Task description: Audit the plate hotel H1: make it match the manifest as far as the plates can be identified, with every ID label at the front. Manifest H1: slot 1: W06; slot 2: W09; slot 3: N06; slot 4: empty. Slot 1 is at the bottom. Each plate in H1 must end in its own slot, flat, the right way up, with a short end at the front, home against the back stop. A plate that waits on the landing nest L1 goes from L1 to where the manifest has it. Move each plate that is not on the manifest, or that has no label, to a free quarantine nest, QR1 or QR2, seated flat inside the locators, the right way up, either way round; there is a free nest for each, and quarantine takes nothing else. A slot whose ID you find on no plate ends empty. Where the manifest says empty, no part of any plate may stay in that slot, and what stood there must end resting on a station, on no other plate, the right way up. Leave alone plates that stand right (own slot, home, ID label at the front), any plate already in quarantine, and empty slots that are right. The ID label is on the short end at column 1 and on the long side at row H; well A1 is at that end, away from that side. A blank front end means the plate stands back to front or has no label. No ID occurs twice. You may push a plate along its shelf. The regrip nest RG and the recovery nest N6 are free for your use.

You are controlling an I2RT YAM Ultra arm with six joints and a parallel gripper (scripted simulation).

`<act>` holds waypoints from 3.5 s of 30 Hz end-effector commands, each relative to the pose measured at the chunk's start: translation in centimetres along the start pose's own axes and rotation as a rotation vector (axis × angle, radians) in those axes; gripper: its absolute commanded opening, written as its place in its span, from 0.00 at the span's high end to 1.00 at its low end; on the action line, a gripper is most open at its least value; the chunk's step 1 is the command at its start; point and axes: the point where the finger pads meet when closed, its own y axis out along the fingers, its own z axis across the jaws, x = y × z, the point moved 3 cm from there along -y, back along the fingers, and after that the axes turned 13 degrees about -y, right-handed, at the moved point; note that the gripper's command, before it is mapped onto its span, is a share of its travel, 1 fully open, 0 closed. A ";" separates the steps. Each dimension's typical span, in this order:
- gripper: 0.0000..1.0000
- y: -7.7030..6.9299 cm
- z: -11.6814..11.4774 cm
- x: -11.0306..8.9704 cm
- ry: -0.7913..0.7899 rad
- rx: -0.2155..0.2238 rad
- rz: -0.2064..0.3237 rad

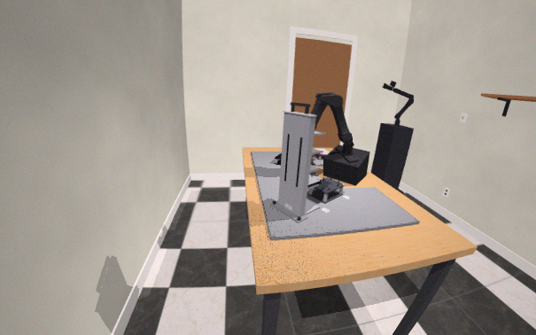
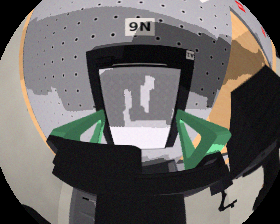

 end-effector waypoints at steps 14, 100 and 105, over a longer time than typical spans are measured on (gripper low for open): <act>0.00 -5.6 0.9 0.7 -0.001 0.027 -0.029; 0.00 -7.5 0.9 0.4 -1.322 0.000 -0.032; 0.00 -7.5 0.9 0.4 -1.422 -0.001 -0.032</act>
